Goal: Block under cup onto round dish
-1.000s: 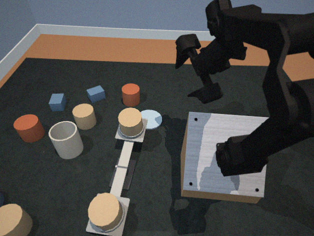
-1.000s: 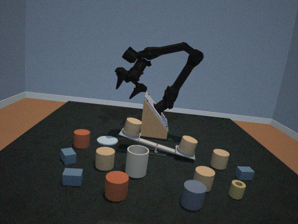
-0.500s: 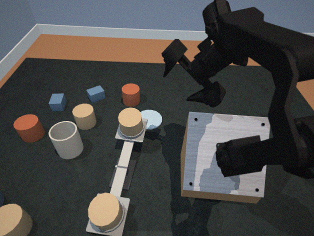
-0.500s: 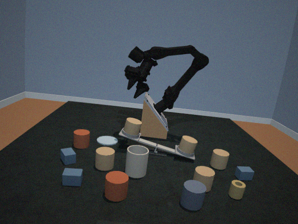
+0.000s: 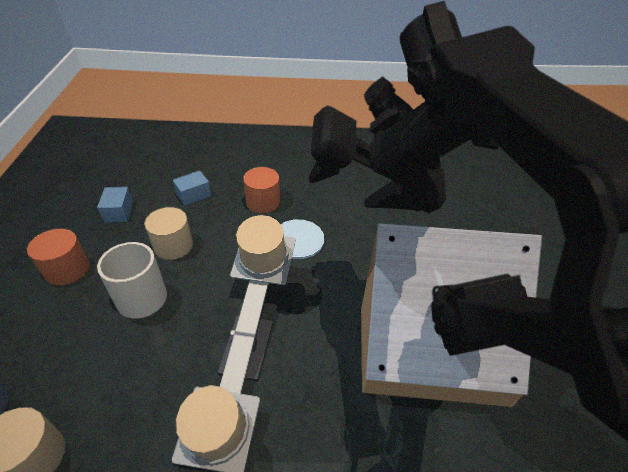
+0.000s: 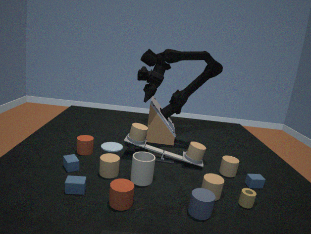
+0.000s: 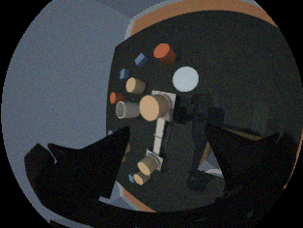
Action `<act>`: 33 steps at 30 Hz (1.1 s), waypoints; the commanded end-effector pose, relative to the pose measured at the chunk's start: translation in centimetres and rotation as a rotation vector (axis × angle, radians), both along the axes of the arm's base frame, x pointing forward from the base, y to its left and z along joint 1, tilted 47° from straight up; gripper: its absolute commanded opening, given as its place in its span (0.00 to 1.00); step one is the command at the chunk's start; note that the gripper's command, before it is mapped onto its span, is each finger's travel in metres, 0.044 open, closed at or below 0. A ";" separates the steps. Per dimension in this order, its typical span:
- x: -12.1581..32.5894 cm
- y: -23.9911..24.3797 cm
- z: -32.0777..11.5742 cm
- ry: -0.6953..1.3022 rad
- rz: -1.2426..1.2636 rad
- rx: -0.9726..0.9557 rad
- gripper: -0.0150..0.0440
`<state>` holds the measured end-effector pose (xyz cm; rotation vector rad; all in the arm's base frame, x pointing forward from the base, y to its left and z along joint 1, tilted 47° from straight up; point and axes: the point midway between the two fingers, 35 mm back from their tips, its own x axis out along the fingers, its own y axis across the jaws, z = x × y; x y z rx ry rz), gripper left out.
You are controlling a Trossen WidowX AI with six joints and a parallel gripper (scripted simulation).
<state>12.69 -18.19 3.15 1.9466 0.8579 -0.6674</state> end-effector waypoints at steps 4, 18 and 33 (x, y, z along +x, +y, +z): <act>0.8 1.2 1.6 -0.120 0.166 -0.136 1.00; 2.1 3.8 4.5 -0.352 0.470 -0.420 1.00; 3.1 6.7 7.3 -0.596 0.761 -0.756 1.00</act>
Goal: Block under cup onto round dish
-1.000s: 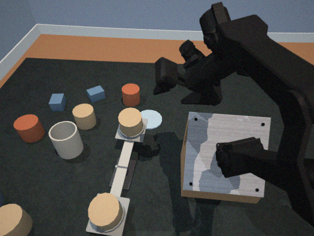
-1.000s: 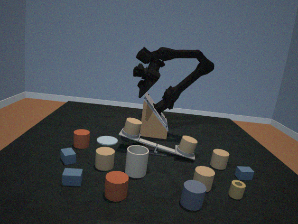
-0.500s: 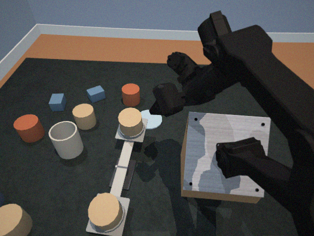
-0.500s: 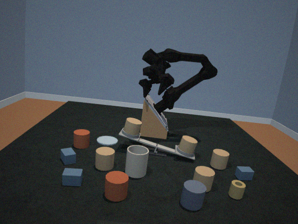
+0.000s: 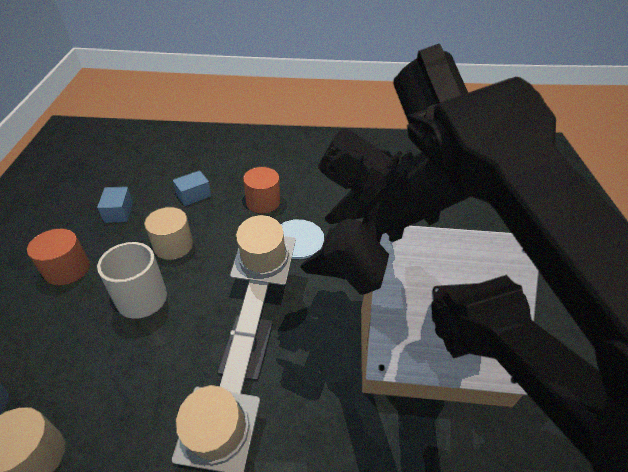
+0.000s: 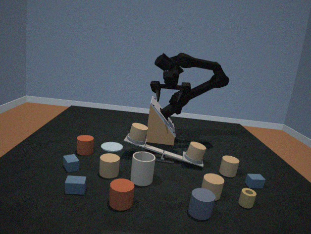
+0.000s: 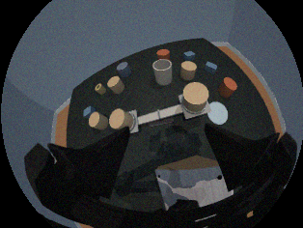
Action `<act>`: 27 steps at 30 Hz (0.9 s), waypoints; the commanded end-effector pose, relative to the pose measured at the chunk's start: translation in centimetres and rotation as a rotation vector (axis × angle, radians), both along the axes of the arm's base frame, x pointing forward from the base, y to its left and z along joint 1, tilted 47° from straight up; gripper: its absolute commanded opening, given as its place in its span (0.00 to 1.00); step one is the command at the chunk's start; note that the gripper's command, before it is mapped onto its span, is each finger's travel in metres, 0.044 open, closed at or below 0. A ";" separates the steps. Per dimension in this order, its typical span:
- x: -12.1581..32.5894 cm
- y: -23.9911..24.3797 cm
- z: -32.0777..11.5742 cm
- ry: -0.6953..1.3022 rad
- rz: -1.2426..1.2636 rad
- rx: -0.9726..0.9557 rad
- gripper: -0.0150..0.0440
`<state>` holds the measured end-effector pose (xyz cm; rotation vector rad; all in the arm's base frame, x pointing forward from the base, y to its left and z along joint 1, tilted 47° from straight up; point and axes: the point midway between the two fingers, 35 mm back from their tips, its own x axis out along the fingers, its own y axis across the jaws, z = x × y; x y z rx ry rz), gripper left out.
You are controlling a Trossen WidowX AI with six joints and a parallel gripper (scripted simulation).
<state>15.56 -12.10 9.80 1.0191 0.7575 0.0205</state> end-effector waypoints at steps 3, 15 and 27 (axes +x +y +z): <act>0.3 1.1 1.0 -0.099 0.099 -0.121 1.00; 1.2 1.6 0.9 -0.096 0.219 -0.161 1.00; 4.8 3.0 1.7 -0.175 0.578 -0.322 1.00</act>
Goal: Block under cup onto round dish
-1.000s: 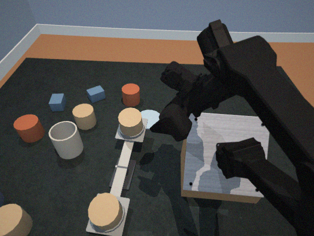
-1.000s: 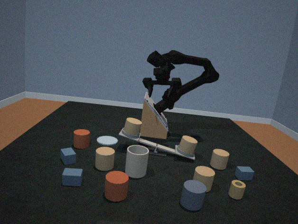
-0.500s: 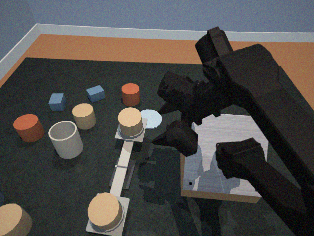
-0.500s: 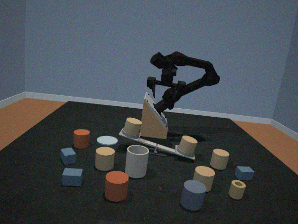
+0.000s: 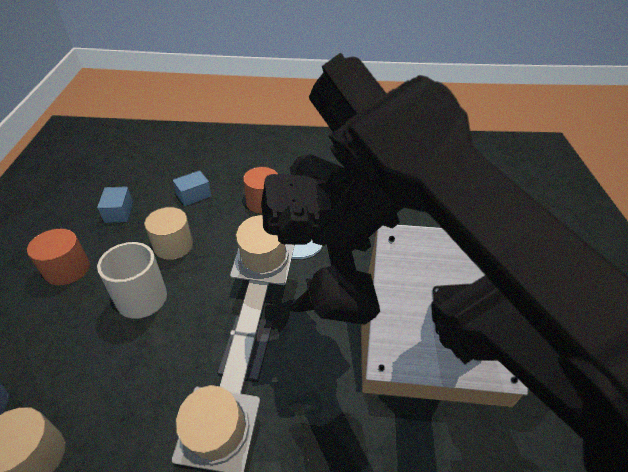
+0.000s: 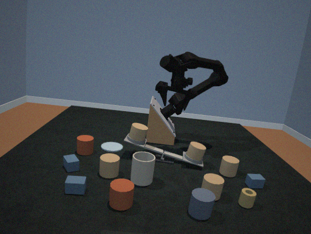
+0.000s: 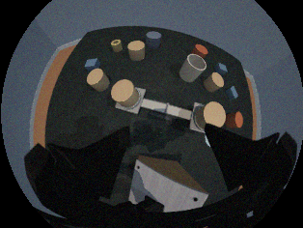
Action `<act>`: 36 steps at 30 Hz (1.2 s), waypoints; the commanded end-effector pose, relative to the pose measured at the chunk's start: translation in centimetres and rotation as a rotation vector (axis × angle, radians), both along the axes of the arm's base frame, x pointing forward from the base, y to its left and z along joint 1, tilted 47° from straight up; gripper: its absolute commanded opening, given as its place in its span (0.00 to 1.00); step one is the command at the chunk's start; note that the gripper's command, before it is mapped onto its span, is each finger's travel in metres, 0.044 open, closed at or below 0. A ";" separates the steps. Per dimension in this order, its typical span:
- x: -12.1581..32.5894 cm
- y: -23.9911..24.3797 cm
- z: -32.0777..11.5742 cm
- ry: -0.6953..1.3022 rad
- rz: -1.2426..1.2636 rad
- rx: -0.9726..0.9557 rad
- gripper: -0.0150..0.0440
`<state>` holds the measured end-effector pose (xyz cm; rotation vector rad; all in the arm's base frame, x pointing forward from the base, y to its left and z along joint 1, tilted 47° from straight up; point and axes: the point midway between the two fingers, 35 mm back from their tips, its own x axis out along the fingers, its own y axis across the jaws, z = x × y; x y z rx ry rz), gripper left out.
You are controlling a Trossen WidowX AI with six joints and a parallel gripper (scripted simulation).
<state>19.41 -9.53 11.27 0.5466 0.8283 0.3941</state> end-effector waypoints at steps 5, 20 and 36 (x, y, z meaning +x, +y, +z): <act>2.7 1.3 0.5 -0.068 0.245 -0.111 1.00; 7.7 5.7 1.4 -0.241 0.698 -0.285 1.00; 11.8 12.6 2.0 -0.469 1.144 -0.418 1.00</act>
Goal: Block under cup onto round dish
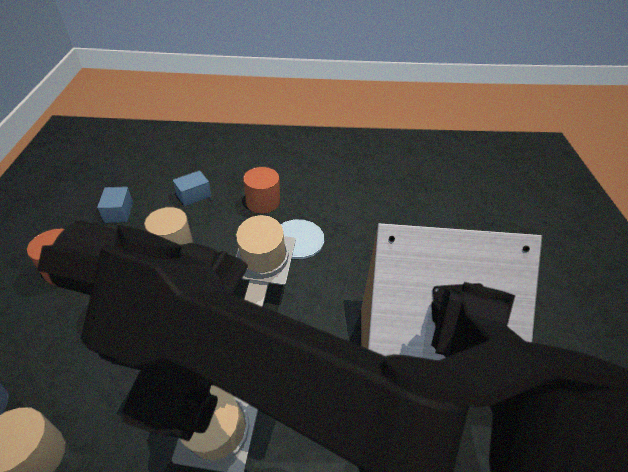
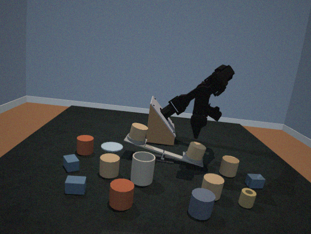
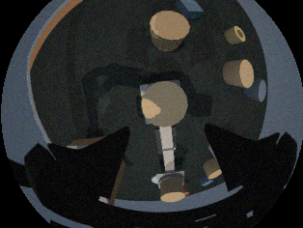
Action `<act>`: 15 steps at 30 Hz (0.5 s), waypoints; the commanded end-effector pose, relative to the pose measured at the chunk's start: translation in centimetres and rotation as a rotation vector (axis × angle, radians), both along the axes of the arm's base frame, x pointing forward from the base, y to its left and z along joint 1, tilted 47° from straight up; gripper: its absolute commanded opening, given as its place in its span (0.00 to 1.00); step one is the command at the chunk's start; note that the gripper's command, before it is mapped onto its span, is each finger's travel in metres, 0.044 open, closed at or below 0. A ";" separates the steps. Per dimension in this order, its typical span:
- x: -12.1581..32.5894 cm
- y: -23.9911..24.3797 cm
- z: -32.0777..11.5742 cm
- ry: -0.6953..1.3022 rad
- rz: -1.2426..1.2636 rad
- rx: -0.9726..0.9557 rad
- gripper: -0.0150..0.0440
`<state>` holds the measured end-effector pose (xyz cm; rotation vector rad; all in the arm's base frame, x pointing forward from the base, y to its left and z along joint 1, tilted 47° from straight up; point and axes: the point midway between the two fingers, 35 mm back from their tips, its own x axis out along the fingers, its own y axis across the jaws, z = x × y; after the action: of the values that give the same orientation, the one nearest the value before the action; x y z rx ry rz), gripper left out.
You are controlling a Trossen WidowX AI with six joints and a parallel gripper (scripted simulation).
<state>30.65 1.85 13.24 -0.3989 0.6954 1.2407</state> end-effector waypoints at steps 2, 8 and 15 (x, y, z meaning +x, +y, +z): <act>0.7 1.5 0.1 -0.044 0.093 -0.021 1.00; 0.8 1.8 -0.2 -0.045 0.093 -0.021 1.00; 0.9 2.7 -1.1 -0.045 0.093 -0.021 1.00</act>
<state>31.44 4.39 12.42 -0.4819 0.6552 1.3146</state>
